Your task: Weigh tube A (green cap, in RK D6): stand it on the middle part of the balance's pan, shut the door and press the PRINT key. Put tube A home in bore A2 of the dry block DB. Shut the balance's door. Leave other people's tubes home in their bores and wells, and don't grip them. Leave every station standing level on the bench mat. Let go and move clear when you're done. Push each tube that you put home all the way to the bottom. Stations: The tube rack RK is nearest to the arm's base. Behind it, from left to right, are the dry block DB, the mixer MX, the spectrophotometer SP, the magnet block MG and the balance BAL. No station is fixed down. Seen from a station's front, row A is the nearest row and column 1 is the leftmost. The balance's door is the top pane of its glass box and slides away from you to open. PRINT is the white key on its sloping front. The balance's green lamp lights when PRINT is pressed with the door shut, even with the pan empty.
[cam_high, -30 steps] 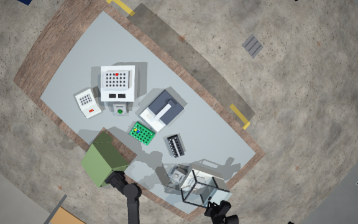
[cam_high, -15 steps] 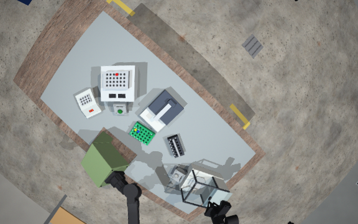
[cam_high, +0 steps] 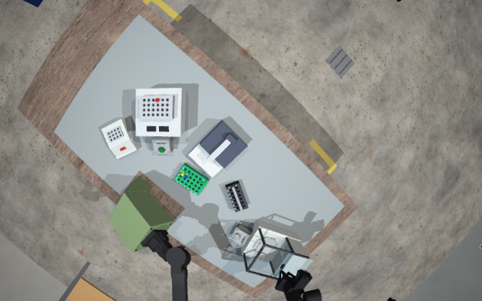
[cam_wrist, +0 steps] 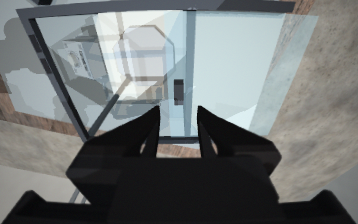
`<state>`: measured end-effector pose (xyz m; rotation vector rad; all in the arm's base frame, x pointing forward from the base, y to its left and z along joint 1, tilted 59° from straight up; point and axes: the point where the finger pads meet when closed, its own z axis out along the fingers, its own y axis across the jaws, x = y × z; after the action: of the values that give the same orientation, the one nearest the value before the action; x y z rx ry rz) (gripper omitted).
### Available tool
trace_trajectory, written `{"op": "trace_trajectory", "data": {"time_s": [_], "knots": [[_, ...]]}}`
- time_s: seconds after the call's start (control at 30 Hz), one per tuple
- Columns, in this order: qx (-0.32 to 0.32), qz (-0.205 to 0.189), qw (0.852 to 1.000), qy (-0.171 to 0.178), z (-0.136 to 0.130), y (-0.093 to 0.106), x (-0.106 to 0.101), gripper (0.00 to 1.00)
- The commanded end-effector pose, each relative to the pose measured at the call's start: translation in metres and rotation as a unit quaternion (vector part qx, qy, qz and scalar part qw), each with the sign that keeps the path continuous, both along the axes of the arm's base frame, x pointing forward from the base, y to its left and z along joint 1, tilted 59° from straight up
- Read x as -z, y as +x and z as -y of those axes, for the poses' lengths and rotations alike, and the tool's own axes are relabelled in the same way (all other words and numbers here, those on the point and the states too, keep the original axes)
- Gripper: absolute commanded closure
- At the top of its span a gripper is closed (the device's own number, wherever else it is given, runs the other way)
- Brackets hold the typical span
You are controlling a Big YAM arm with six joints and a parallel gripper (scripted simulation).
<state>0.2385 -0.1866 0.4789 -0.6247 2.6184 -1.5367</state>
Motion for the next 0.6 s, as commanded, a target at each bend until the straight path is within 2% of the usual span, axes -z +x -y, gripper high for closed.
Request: {"op": "trace_trajectory", "data": {"time_s": [0.0,0.1,0.17,0.23,0.4,0.47,0.5,0.53,0.57], "knots": [[-0.004,0.046,0.999,0.009,-0.007,0.021,0.003,0.64],[-0.002,0.054,0.999,0.01,-0.011,0.042,0.014,0.64],[-0.002,0.054,0.999,0.01,-0.011,0.044,0.015,0.64],[-0.004,0.078,0.997,0.021,-0.016,0.058,0.024,0.64],[-0.007,0.088,0.996,0.022,-0.025,0.085,0.039,0.64],[-0.007,0.088,0.996,0.022,-0.025,0.085,0.039,0.64],[-0.002,0.091,0.995,0.033,-0.027,0.088,0.03,0.64],[0.0,0.076,0.997,0.033,-0.029,0.091,0.05,0.64],[0.0,0.082,0.996,0.032,-0.03,0.099,0.06,0.64]]}}
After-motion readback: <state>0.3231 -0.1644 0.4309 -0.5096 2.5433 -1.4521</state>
